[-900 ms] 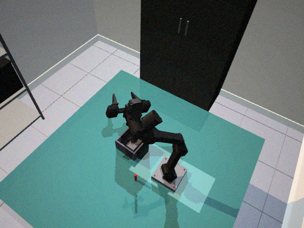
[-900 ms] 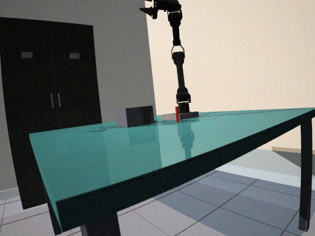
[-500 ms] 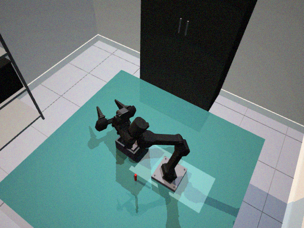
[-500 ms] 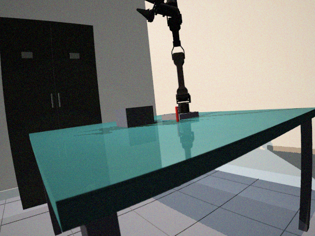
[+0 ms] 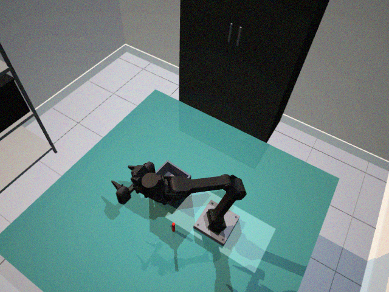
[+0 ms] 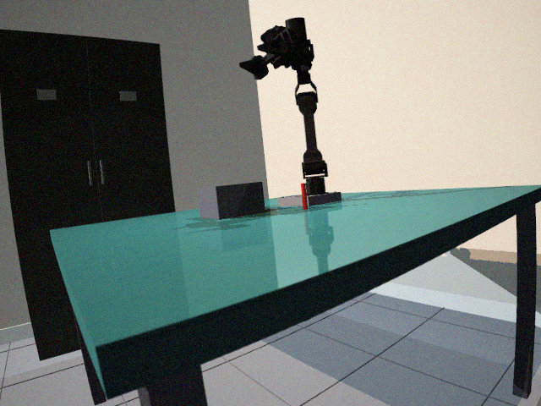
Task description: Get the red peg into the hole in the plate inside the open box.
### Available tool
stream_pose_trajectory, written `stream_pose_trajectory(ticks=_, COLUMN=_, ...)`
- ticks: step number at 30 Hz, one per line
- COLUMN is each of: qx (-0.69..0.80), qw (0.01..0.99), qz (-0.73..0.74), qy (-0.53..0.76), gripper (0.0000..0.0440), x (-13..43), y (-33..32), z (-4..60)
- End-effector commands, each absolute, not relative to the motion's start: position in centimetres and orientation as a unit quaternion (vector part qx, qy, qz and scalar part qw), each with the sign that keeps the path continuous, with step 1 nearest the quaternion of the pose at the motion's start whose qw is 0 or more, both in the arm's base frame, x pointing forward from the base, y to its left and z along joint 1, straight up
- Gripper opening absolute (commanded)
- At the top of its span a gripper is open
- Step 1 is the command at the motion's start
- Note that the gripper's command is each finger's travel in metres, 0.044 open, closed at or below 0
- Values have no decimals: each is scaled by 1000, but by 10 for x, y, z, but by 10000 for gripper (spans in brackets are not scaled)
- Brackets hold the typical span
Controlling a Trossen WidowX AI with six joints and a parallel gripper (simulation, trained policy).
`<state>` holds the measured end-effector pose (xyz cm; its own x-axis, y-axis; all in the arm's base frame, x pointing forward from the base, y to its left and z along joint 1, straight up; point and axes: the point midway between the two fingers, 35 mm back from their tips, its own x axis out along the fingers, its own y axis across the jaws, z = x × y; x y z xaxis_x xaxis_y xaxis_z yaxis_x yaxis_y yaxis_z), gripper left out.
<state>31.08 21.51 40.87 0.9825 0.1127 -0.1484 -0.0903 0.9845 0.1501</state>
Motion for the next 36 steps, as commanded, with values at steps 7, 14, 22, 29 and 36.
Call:
stream_pose_trajectory(ticks=7, qx=91, qw=963, qz=65, qy=245, gripper=432, x=293, y=214, z=302)
stream_pose_trajectory(ticks=14, qx=117, qw=926, qz=33, qy=359, gripper=430, x=271, y=198, z=237)
stream_pose_trajectory(ticks=22, qx=151, qw=871, qz=-39, qy=466, gripper=430, x=240, y=171, z=180)
stream_pose_trajectory(ticks=29, qx=187, qw=815, qz=-119, qy=535, gripper=433, x=212, y=147, z=143)
stream_pose_trajectory(ticks=36, qx=228, qw=759, qz=-197, qy=577, gripper=437, x=190, y=131, z=112)
